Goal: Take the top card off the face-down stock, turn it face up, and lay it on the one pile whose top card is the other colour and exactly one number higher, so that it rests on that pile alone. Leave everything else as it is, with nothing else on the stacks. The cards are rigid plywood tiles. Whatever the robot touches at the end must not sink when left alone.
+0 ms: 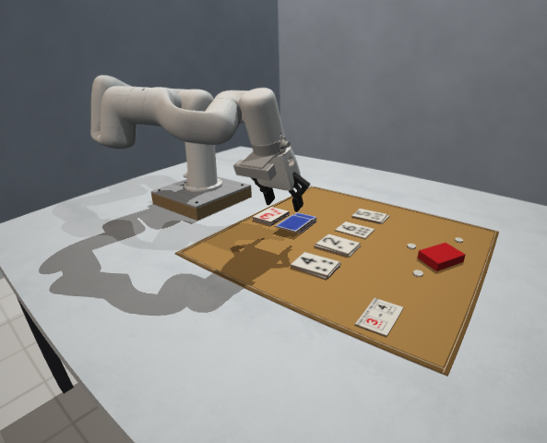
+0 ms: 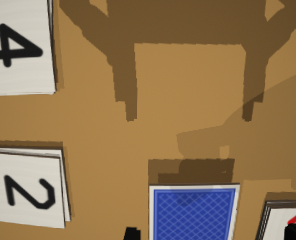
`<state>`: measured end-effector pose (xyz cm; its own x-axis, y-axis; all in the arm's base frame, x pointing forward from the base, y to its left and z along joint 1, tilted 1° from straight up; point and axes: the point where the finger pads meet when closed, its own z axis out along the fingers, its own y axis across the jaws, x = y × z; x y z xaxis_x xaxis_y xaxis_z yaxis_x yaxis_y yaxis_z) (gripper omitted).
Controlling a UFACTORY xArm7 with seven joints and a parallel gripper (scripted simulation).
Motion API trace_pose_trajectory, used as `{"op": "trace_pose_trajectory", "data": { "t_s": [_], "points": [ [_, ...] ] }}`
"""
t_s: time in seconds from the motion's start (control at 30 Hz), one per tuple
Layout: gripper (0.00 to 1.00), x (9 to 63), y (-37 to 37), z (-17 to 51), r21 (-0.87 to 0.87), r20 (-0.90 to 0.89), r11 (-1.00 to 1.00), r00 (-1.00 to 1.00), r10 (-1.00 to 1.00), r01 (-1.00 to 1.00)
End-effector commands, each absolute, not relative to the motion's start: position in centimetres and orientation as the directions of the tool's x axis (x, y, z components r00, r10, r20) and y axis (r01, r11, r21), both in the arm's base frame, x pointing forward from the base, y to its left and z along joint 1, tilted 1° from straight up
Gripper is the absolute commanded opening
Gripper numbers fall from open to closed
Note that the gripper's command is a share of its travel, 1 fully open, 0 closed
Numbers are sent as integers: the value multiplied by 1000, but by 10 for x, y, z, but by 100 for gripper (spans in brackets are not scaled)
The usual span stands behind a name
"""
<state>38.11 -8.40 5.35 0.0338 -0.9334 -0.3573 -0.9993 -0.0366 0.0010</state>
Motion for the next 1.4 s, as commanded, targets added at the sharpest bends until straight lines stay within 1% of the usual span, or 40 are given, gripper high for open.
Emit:
{"op": "trace_pose_trajectory", "data": {
  "t_s": [0.0, 0.5, 1.37],
  "points": [
    [87, 382, -84, 55, 1, -382, -41, 37, -924, -999],
    [87, 382, -84, 48, 1, -382, -40, 37, -923, -999],
    [87, 382, -85, 4, 1, -382, -40, 37, -923, -999]
  ]
}}
